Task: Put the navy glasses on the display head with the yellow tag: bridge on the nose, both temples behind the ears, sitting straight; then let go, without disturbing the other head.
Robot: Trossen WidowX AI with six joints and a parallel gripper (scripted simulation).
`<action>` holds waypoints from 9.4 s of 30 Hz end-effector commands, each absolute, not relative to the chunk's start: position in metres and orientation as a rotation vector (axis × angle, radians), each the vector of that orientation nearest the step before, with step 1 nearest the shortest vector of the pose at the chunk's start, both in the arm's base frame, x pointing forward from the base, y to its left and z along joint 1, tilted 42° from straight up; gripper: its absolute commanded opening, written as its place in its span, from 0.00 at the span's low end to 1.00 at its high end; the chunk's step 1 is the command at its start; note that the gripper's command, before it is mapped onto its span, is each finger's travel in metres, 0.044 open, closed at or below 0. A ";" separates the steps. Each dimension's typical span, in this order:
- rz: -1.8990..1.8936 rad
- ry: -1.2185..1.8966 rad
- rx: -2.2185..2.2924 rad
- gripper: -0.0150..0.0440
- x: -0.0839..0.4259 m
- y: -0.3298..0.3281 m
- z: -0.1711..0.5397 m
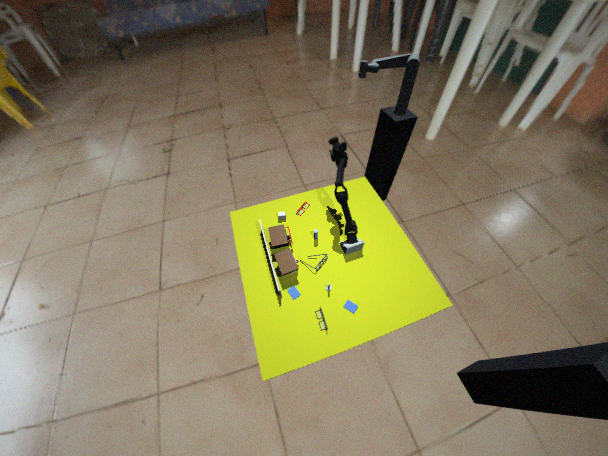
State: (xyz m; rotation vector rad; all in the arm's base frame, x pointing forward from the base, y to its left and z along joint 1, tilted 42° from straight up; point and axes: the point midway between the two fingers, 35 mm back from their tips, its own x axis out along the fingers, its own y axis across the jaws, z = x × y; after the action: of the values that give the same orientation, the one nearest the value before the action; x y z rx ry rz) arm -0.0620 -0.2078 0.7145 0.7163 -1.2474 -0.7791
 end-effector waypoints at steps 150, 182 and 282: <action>-0.156 1.657 -0.972 0.46 0.315 0.080 -0.022; -0.158 1.657 -0.973 0.46 0.312 0.053 -0.056; 1.341 1.592 -2.036 0.25 0.236 0.264 -0.108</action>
State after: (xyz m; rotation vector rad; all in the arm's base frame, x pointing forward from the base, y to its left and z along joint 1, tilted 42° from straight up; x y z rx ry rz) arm 0.2367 0.2669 -0.1017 2.3733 -1.8591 -1.5402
